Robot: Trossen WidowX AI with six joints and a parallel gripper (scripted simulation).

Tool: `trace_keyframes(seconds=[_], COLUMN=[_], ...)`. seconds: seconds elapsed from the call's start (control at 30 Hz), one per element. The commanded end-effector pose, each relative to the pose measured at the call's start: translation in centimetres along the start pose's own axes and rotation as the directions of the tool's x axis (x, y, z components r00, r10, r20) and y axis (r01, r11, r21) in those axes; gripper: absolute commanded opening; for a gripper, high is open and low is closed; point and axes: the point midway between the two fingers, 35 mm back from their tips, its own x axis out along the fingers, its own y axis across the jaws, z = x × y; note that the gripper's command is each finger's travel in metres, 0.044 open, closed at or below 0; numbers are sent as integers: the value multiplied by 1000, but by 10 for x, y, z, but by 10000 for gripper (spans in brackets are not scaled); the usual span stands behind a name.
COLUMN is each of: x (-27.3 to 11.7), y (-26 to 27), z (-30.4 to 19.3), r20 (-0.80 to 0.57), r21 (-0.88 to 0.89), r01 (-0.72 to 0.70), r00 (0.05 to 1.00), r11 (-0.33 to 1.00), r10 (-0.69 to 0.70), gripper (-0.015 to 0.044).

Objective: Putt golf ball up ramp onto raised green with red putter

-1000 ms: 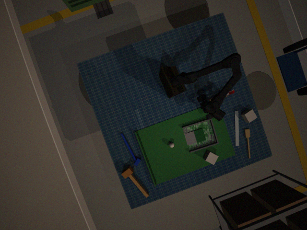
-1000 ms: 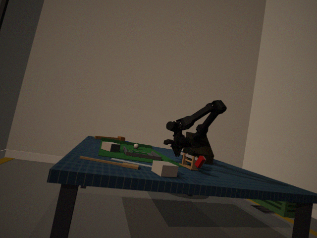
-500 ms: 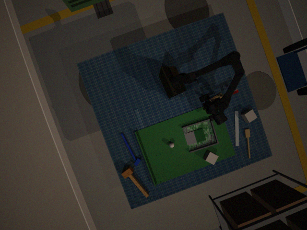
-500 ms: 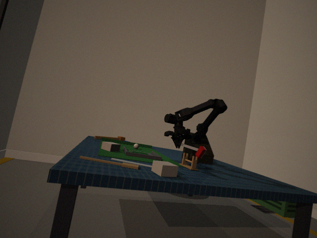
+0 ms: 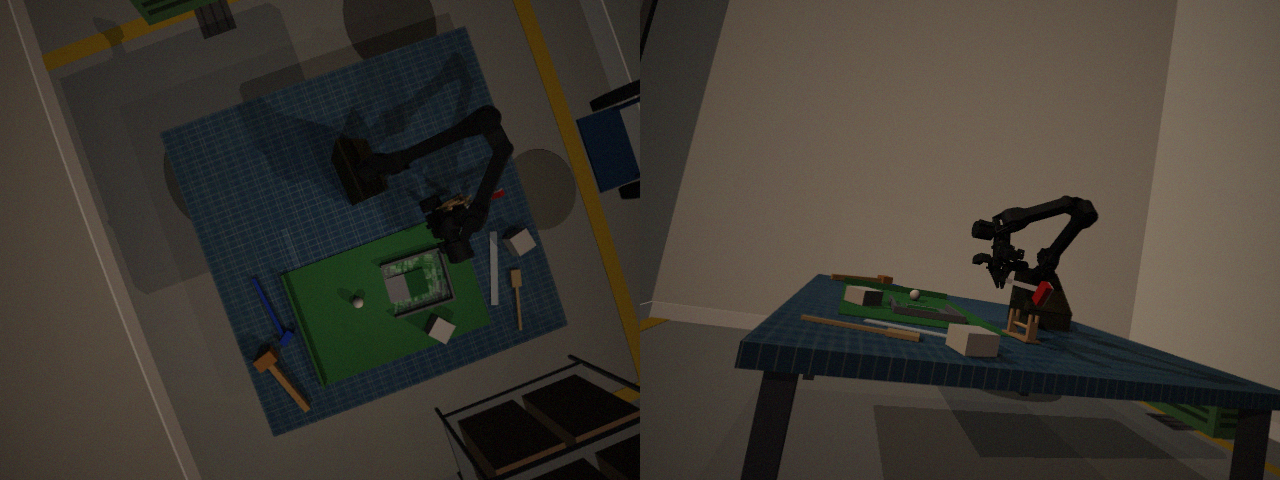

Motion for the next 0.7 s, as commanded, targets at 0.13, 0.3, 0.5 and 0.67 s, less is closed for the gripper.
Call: trace_keyframes(seconds=[0.13, 0.3, 0.5, 0.67], x=[-19, -31, -47, -60], y=[-26, -37, -46, -48], z=[-44, -74, -112, -145], r20=[-66, -108, -154, -187], r21=[208, 339, 486, 597], r01=[63, 103, 149, 185], r00=[997, 992, 985, 978], r11=[976, 935, 861, 781], r10=[-50, -70, -84, -90], gripper=[0, 0, 0, 0])
